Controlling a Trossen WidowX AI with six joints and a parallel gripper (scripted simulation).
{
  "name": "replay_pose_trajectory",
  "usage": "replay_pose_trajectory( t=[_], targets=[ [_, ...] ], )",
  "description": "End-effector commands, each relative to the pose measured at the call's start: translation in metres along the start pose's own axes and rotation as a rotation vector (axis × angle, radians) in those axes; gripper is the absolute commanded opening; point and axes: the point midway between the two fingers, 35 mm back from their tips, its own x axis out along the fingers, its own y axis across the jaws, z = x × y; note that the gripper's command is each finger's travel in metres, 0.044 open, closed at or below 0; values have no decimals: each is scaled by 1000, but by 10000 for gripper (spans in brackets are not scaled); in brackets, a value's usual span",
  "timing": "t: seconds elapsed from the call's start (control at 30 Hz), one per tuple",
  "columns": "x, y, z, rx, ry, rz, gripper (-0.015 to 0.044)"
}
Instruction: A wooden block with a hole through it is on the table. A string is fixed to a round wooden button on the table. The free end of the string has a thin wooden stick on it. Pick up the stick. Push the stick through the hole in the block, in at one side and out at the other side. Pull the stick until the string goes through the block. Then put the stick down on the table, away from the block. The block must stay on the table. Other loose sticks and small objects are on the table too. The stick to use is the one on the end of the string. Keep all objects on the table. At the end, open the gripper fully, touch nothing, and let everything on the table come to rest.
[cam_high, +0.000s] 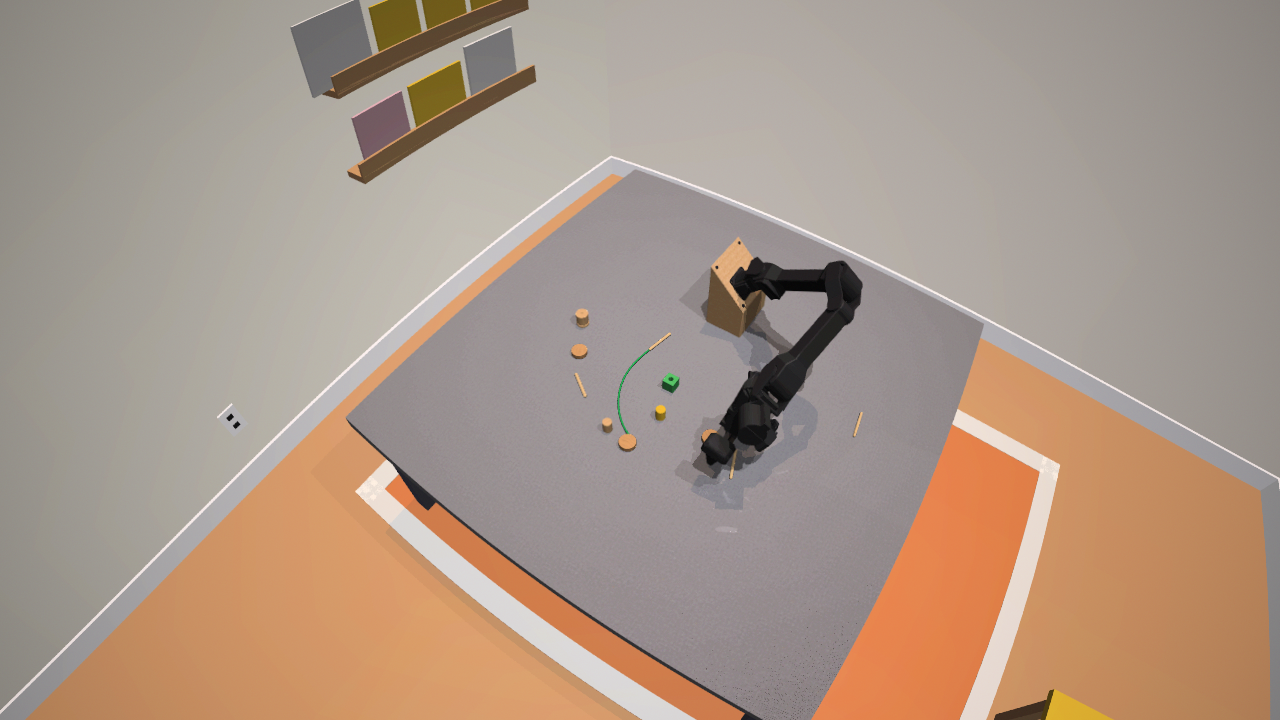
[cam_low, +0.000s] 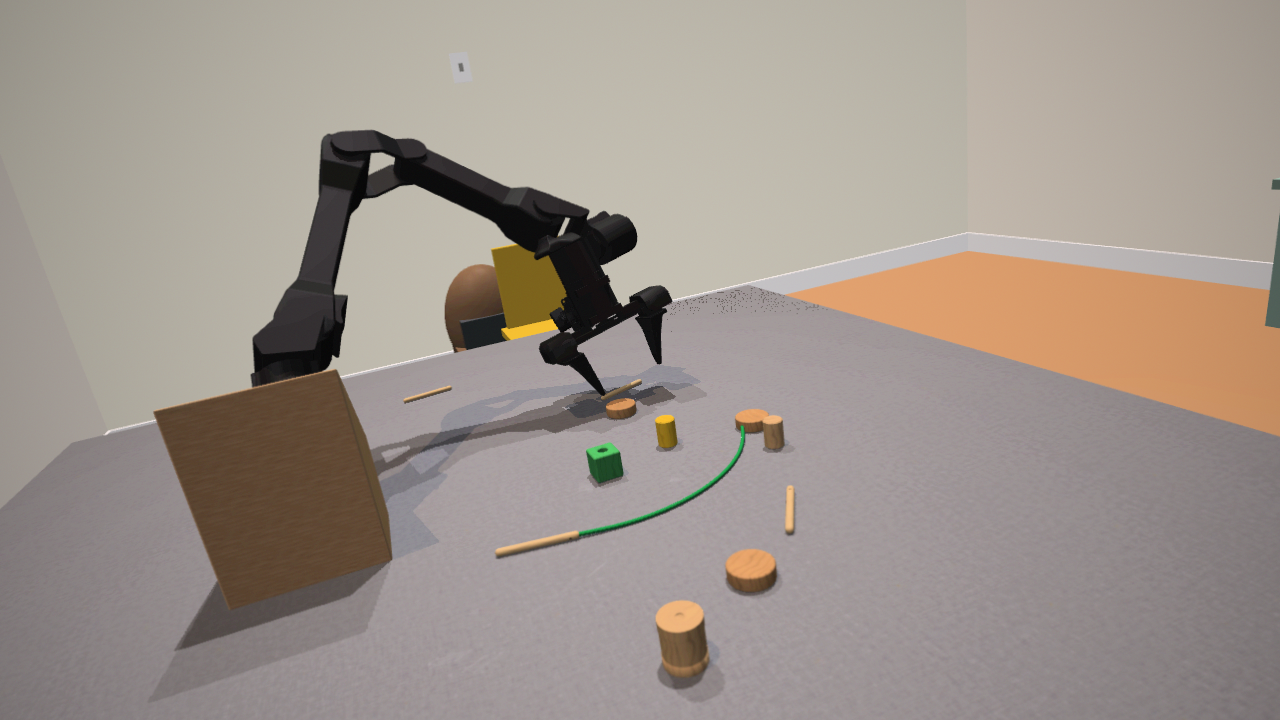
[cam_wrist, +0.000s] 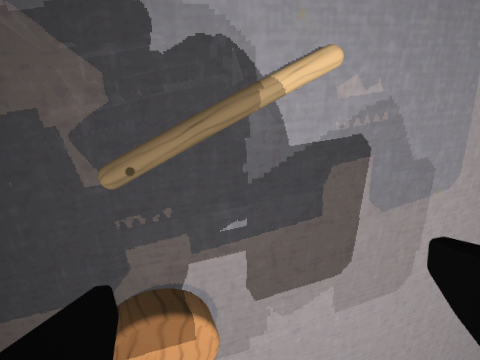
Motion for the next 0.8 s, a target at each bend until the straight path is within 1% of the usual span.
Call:
replay_pose_trajectory(
  t=[0.0,0.17,0.27,0.33,0.4,0.77],
  targets=[
    [4,16,-69,25,25,100,440],
    [-3,48,-145,63,-17,200,440],
    [-10,77,-185,101,-90,243,440],
    [-16,95,-204,125,-146,253,440],
    [-18,102,-209,134,-167,254,440],
    [-18,102,-209,134,-167,254,440]
  ],
)
